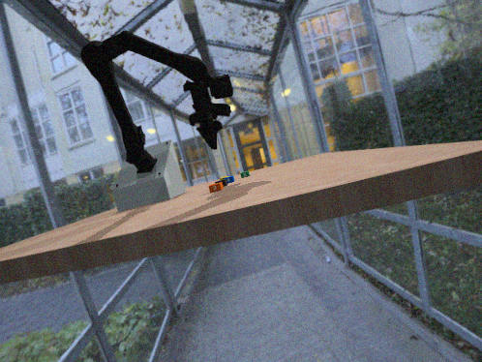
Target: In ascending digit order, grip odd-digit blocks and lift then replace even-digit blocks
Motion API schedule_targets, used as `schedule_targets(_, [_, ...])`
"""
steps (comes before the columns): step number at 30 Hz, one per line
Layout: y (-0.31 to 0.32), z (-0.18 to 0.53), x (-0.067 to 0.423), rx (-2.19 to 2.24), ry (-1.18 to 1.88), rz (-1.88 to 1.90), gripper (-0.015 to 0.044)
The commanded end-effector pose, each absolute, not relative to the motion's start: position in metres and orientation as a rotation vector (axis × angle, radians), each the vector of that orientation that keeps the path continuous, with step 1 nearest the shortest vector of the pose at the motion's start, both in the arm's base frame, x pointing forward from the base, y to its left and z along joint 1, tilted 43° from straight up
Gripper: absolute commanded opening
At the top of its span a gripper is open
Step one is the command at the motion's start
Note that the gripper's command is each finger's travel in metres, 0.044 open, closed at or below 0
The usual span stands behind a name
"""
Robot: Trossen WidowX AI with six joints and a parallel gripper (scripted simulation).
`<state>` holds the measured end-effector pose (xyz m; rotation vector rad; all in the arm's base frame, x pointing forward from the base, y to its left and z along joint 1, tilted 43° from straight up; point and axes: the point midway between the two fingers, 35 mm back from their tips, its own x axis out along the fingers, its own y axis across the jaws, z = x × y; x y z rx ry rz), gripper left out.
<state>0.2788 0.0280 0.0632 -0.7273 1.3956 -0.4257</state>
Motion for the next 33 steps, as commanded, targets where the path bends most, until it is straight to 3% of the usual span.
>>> schedule_targets(1, [0.031,0.066,0.279,-0.720,1.391,-0.424,0.0120])
schedule_targets(5, [0.037,0.063,0.282,-0.719,1.391,-0.422,0.0120])
schedule_targets(17, [0.160,-0.040,0.306,-0.709,1.389,-0.416,0.0120])
schedule_targets(24, [0.166,-0.047,0.305,-0.709,1.389,-0.417,0.0120])
schedule_targets(33, [0.112,-0.106,0.318,-0.712,1.387,-0.420,0.0356])
